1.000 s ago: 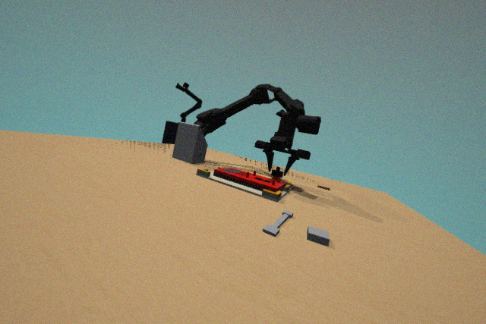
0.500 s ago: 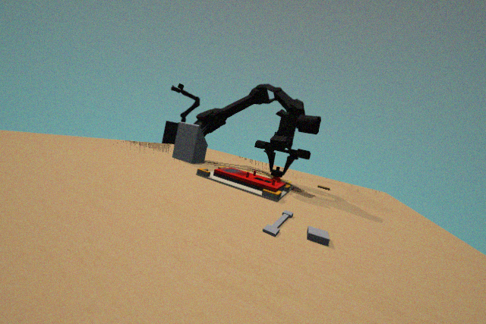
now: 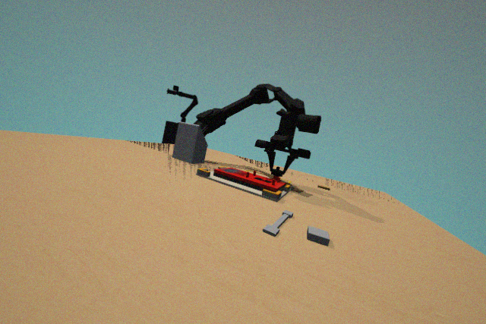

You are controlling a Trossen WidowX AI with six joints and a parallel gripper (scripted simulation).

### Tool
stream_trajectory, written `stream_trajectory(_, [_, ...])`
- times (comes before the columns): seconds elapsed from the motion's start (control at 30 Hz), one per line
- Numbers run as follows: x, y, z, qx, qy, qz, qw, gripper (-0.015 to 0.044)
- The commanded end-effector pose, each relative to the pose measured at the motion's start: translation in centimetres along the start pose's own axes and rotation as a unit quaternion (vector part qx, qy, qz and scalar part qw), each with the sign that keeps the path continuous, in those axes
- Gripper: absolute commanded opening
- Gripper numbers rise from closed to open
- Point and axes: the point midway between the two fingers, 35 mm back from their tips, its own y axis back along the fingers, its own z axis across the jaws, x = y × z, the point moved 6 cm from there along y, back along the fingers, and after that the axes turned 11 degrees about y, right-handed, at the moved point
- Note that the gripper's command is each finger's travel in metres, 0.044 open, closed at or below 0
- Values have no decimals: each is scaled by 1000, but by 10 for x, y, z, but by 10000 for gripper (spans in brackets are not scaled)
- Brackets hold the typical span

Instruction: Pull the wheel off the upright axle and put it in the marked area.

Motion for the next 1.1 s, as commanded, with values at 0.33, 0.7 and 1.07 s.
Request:
stream_trajectory(0.33, [-1,7,-1,-2,-1,-1,1000,0])
stream_trajectory(0.7, [-1,10,-1,-2,-1,-1,1000,0])
stream_trajectory(1.07, [-1,14,-1,-3,-1,-1,1000,0])
